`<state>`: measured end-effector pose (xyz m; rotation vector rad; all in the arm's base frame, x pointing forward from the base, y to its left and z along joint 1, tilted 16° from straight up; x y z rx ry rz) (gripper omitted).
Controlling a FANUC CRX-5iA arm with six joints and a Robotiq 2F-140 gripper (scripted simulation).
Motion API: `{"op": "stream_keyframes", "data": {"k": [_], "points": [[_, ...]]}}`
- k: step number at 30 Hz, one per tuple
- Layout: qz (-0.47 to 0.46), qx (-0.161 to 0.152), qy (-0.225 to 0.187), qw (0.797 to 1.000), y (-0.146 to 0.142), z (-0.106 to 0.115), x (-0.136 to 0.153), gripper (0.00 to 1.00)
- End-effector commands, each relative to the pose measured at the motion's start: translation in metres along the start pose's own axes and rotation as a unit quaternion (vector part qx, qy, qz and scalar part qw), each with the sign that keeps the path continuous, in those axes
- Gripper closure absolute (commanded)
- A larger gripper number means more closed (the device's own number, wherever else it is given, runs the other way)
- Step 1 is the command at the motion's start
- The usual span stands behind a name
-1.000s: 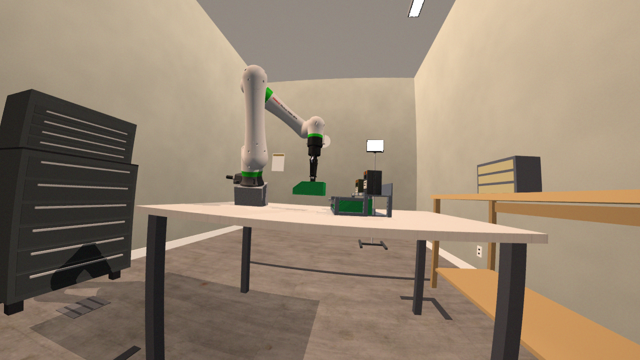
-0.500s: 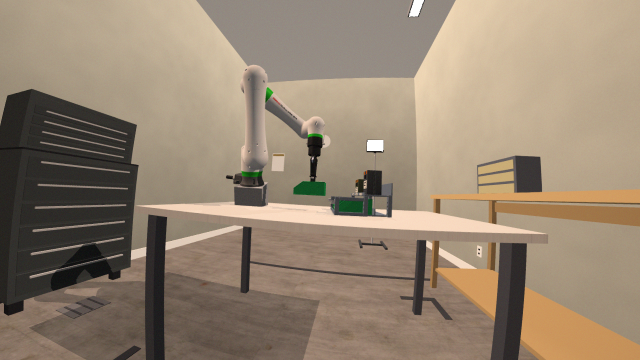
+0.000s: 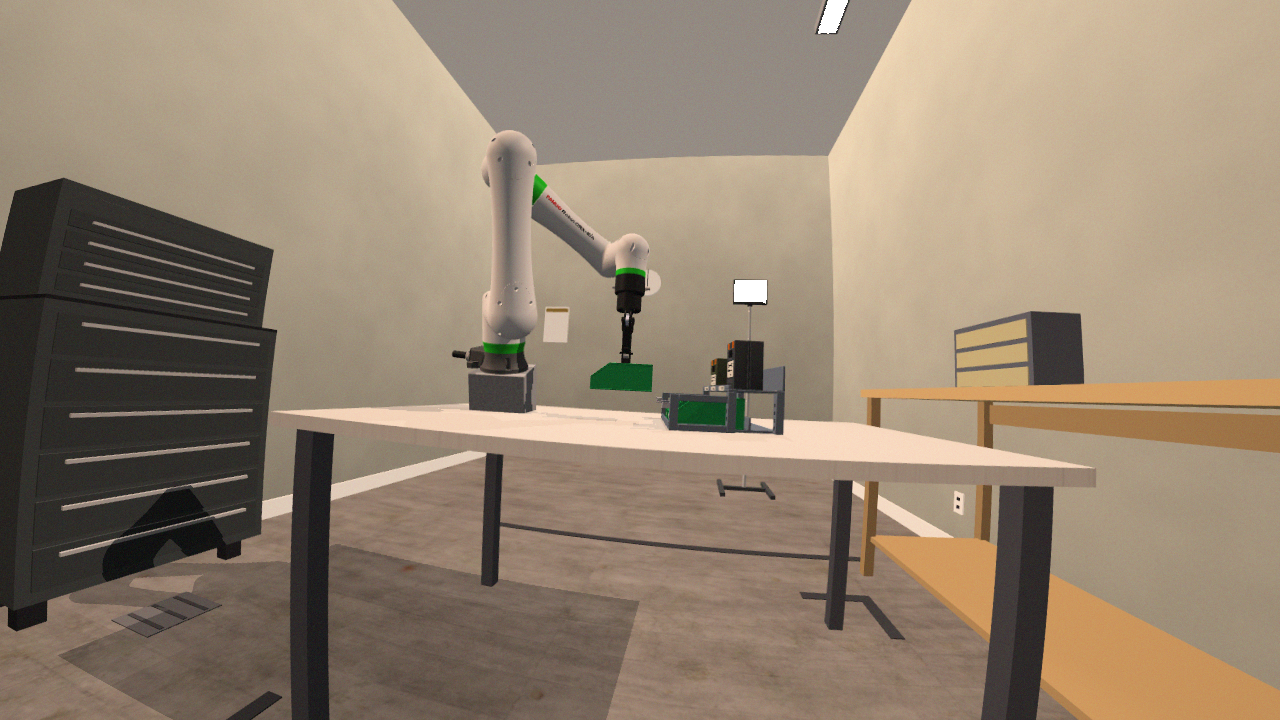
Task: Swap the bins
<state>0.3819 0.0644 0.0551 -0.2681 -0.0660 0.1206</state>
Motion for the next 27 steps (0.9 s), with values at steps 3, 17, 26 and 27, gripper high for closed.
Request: {"op": "stream_keyframes", "data": {"k": [3, 17, 26, 27], "points": [[0.0, 0.0, -0.001, 1.0, 0.0, 0.001, 0.001, 0.9], [0.0, 0.0, -0.001, 1.0, 0.0, -0.008, 0.001, 0.9], [0.0, 0.0, -0.001, 1.0, 0.0, -0.025, 0.001, 0.9], [0.0, 0.0, -0.001, 1.0, 0.0, -0.028, 0.001, 0.9]]}}
Point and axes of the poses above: the point where the finger pads meet when closed, its own z axis back along the fingers, its own y axis across the jaws, x = y × z, the point moved 1 cm from there along z, back along the fingers, and after that the axes turned 6 degrees about -z, right-handed, at the moved point
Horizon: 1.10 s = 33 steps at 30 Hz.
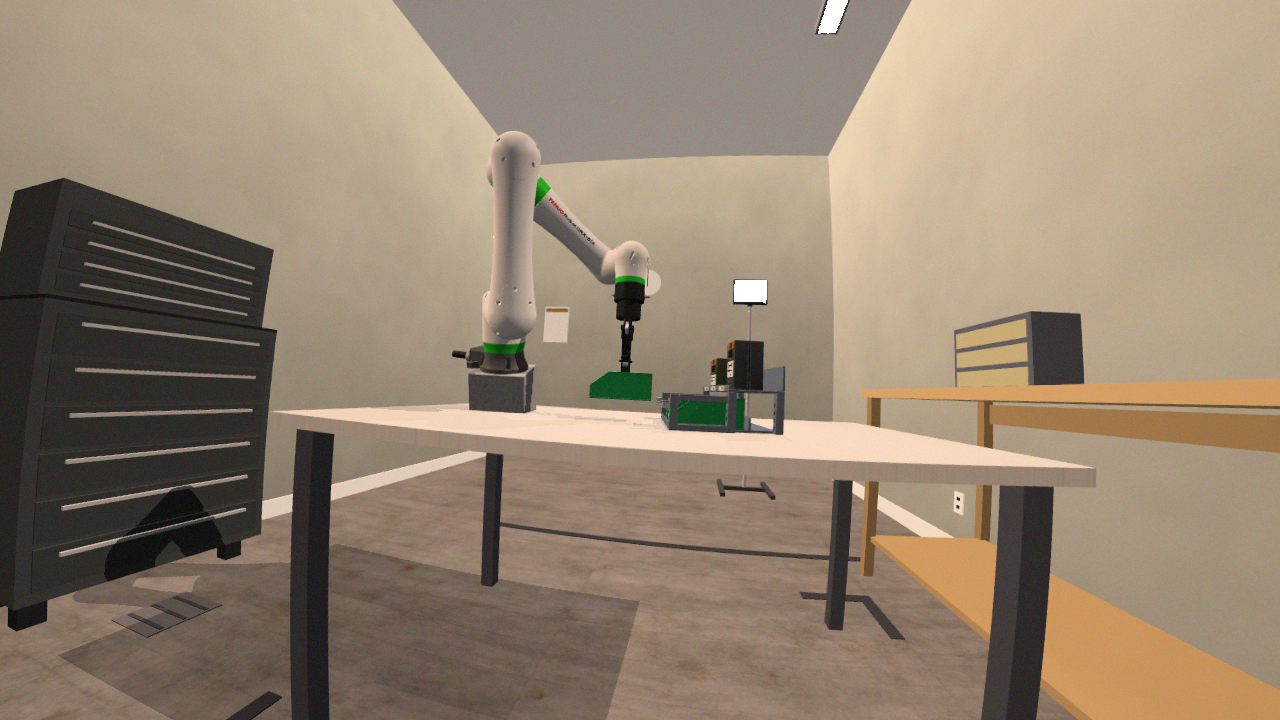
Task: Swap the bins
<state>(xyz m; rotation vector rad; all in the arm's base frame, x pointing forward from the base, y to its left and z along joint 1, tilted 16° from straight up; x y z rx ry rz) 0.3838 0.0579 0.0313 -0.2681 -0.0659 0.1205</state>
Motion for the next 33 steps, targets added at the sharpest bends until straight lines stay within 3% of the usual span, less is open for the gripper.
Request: {"op": "stream_keyframes", "data": {"k": [1, 19, 33], "points": [[0.0, 0.0, -0.001, 1.0, 0.0, -0.007, 0.001, 0.9], [0.0, 0.0, -0.001, 1.0, 0.0, -0.048, 0.001, 0.9], [0.0, 0.0, -0.001, 1.0, 0.0, -0.053, 0.001, 0.9]]}}
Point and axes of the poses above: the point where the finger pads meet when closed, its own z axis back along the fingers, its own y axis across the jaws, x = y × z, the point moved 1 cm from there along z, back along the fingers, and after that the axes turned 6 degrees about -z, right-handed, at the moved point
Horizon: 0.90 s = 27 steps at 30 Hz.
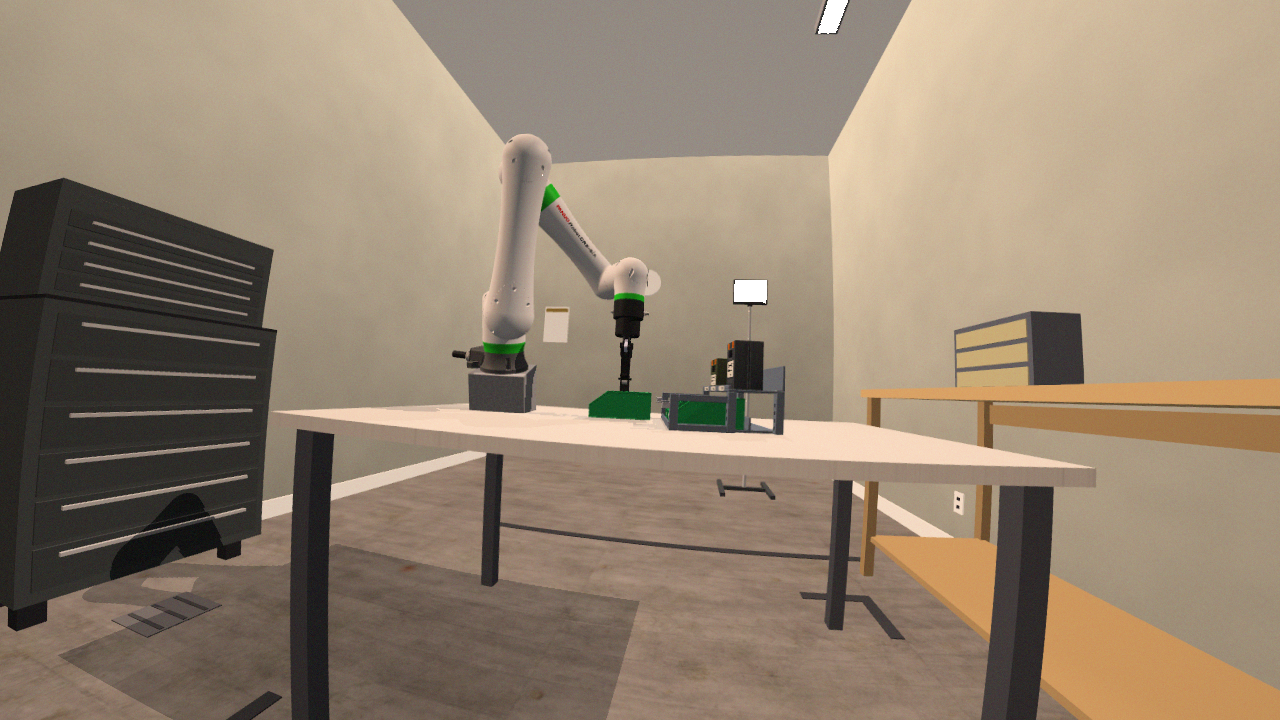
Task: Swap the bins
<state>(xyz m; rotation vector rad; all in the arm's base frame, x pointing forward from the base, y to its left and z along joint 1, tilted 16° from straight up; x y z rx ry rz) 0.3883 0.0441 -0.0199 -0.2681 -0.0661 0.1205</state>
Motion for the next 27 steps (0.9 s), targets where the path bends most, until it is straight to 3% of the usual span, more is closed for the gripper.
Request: {"op": "stream_keyframes", "data": {"k": [1, 27], "points": [[0.0, 0.0, -0.001, 1.0, 0.0002, 0.0005, 0.0006, 0.9], [0.0, 0.0, -0.001, 1.0, 0.0003, -0.0067, 0.0007, 0.9]]}}
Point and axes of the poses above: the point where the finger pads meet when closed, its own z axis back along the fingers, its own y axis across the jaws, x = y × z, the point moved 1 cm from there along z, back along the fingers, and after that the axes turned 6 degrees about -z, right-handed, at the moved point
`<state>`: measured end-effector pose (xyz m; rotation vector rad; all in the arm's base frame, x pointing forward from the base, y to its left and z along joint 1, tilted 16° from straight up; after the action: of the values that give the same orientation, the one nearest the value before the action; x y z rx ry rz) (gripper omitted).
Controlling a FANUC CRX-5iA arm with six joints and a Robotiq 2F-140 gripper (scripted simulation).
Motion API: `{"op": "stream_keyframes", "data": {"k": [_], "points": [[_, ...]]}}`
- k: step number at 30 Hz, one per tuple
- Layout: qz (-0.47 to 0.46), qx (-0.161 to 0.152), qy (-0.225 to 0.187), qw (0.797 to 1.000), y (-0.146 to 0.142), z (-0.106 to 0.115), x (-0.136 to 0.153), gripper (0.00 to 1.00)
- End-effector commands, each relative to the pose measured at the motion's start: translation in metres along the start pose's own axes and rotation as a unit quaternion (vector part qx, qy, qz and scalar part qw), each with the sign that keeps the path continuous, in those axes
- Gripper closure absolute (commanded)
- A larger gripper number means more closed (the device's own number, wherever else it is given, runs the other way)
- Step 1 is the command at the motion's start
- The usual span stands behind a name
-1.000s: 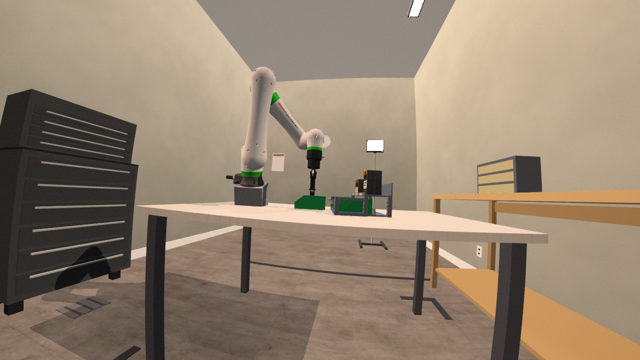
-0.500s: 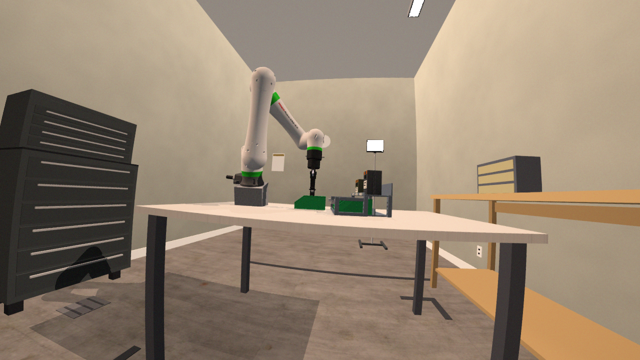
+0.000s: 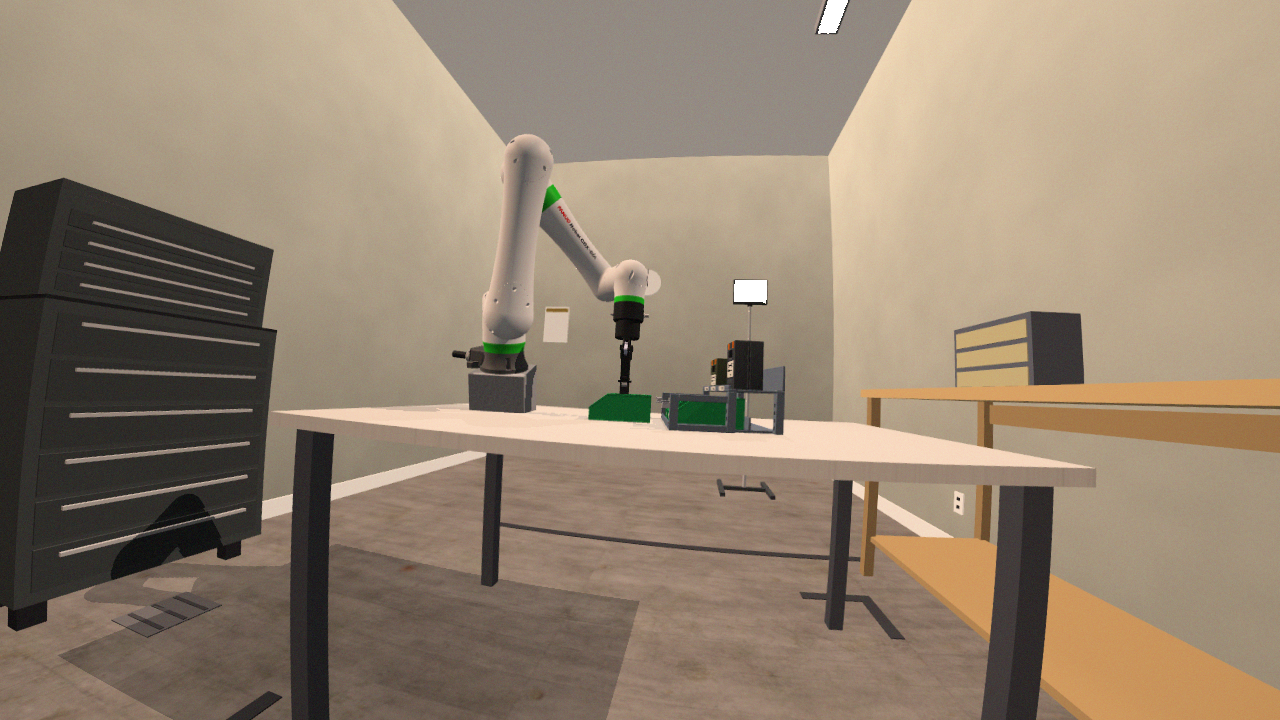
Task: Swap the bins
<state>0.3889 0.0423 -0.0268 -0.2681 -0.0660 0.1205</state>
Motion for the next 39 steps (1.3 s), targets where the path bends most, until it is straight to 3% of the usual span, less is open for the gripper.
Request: {"op": "stream_keyframes", "data": {"k": [1, 12, 13, 39], "points": [[0.0, 0.0, -0.001, 1.0, 0.0002, 0.0004, 0.0006, 0.9], [0.0, 0.0, -0.001, 1.0, 0.0002, 0.0004, 0.0006, 0.9], [0.0, 0.0, -0.001, 1.0, 0.0002, 0.0004, 0.0006, 0.76], [0.0, 0.0, -0.001, 1.0, 0.0002, 0.0004, 0.0006, 0.76]]}}
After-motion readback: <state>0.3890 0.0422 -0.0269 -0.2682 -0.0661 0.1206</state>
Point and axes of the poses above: the point where the finger pads meet when closed, its own z axis back along the fingers, its own y axis across the jaws, x = y × z, the point moved 1 cm from there along z, back along the fingers, and after that the axes turned 6 degrees about -z, right-handed, at the moved point
